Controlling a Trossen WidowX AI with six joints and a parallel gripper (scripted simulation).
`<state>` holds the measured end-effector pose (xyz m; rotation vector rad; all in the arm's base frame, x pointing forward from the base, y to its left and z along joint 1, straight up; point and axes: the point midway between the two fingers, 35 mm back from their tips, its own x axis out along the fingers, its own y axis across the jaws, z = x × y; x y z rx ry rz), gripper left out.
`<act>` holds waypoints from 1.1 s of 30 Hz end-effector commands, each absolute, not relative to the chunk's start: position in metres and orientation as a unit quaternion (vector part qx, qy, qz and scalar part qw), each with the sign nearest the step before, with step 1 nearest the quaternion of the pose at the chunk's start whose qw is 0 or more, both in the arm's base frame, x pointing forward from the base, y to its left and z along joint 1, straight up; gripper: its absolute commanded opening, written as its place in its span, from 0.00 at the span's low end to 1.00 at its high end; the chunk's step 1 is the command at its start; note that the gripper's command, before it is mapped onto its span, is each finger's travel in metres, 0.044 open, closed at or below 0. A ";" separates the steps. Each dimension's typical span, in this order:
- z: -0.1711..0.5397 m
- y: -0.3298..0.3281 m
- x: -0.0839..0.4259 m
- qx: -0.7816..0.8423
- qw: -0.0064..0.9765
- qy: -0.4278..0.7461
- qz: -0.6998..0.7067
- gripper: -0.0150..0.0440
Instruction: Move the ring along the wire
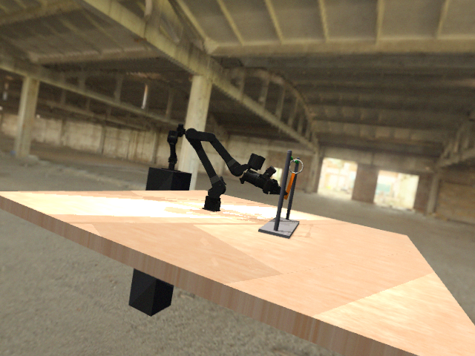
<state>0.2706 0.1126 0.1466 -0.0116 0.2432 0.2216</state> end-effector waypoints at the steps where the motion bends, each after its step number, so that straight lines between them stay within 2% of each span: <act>1: 0.146 0.109 0.262 -0.004 0.987 0.123 0.108 0.53; 12: 0.148 0.104 0.246 -0.004 0.987 0.123 0.107 0.53; 33: 0.148 0.104 0.245 -0.004 0.987 0.123 0.107 0.53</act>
